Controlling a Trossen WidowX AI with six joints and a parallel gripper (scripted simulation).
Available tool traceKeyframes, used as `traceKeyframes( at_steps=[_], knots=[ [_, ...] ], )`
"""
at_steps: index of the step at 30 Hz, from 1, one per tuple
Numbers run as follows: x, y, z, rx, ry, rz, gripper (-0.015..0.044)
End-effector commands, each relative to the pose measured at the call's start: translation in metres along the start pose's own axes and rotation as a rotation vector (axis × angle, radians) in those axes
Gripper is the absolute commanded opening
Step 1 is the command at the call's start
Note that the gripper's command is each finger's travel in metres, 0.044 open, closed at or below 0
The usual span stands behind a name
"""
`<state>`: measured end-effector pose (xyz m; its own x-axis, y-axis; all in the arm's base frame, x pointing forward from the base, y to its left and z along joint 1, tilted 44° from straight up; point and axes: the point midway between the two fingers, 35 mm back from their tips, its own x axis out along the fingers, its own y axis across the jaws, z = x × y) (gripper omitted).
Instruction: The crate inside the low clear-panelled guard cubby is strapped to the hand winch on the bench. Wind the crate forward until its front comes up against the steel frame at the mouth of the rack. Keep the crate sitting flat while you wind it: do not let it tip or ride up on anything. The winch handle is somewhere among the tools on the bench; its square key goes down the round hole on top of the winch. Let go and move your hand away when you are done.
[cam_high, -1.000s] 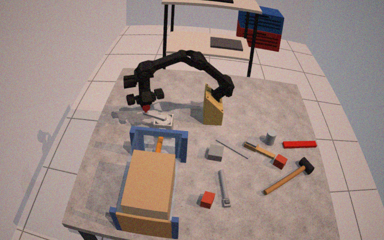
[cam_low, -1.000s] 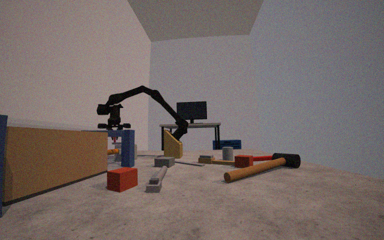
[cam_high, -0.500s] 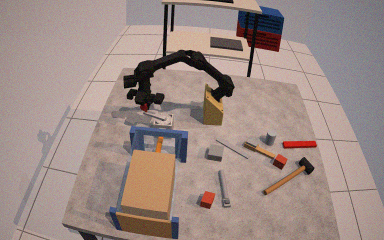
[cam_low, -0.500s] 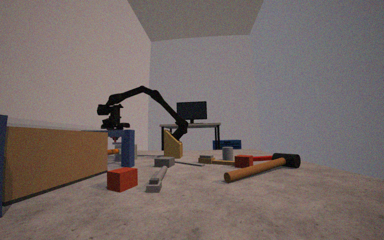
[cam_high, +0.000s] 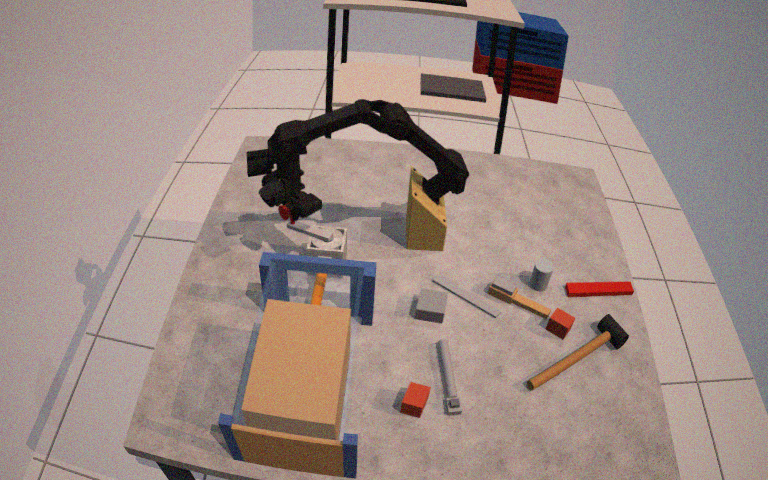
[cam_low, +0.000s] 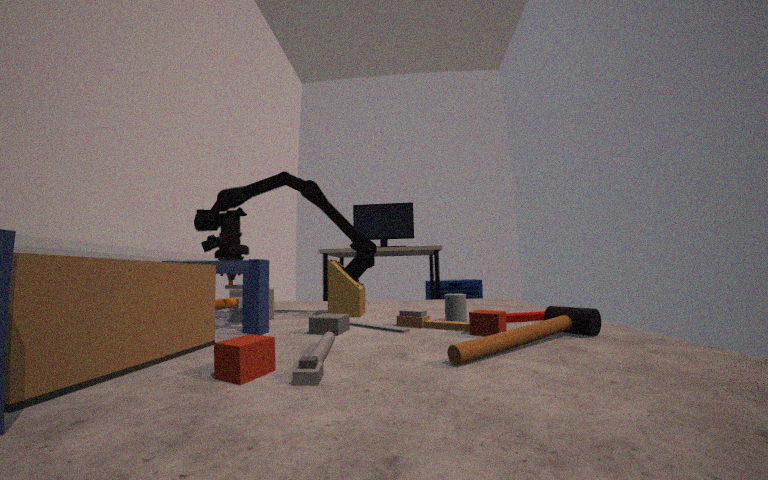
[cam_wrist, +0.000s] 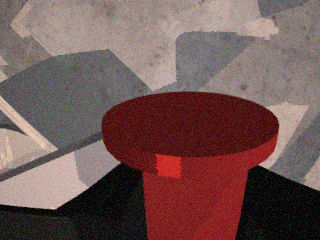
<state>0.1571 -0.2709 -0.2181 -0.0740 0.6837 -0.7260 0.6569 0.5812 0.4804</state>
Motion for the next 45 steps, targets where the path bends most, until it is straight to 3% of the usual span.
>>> traceKeyframes(
  at_steps=[1, 14, 18, 26, 45],
  knots=[
    [0.000, 0.000, 0.000, -0.010, 0.000, -0.001, 0.0105],
    [0.000, 0.000, 0.000, -0.010, 0.000, -0.001, 0.0440],
    [-0.006, 0.000, 0.000, -0.009, 0.000, -0.001, 0.0440],
    [-0.065, 0.000, -0.004, -0.003, 0.003, -0.004, 0.0440],
    [-0.061, 0.016, -0.040, -0.002, 0.006, -0.002, 0.0440]
  ],
)
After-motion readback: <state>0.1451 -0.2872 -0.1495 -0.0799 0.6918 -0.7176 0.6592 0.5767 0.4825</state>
